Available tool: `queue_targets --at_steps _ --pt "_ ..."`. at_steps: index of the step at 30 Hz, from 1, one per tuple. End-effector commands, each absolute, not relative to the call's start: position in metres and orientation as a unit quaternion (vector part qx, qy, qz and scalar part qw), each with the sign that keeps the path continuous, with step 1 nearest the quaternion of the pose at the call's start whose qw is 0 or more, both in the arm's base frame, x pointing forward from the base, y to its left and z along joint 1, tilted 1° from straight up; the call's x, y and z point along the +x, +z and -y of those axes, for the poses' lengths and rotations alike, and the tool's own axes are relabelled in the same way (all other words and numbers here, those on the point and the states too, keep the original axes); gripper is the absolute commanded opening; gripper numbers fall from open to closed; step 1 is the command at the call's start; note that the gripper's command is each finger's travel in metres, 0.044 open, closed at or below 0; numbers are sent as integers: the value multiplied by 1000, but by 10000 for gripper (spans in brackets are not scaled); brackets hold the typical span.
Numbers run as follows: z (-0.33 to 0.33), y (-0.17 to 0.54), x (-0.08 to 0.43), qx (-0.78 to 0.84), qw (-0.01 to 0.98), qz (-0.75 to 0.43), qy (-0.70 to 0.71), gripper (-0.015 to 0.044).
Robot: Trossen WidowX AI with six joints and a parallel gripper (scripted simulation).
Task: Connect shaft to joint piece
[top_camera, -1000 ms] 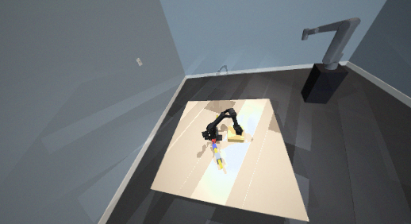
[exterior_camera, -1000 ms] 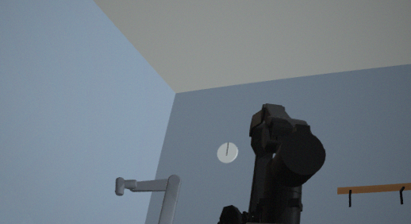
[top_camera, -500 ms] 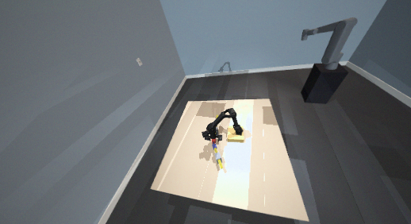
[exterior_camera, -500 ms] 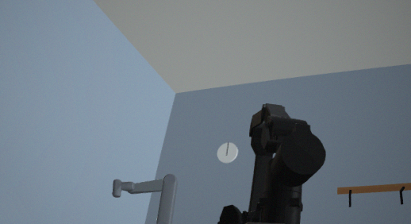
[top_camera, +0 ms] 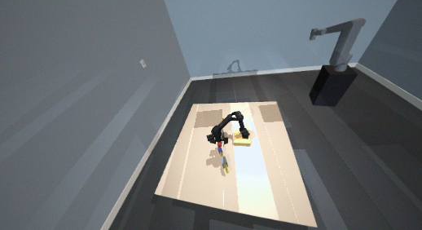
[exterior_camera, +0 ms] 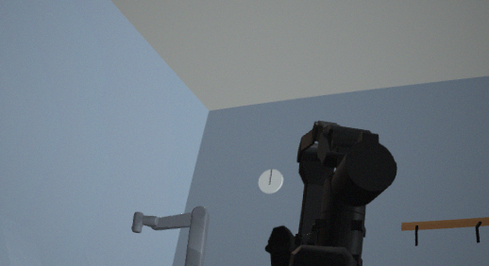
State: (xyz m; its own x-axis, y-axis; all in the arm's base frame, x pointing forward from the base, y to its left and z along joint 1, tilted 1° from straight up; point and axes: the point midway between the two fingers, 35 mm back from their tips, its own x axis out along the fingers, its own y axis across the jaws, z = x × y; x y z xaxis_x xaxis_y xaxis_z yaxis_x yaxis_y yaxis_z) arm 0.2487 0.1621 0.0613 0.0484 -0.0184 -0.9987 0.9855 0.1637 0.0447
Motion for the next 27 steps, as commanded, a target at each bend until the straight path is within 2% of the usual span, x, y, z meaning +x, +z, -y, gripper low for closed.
queue_targets --at_steps 1,6,27 --pt "-162 71 249 462 561 -513 -456 440" --pt "-162 75 250 448 573 -525 -442 440" --pt "-165 139 253 225 691 -652 -215 440"
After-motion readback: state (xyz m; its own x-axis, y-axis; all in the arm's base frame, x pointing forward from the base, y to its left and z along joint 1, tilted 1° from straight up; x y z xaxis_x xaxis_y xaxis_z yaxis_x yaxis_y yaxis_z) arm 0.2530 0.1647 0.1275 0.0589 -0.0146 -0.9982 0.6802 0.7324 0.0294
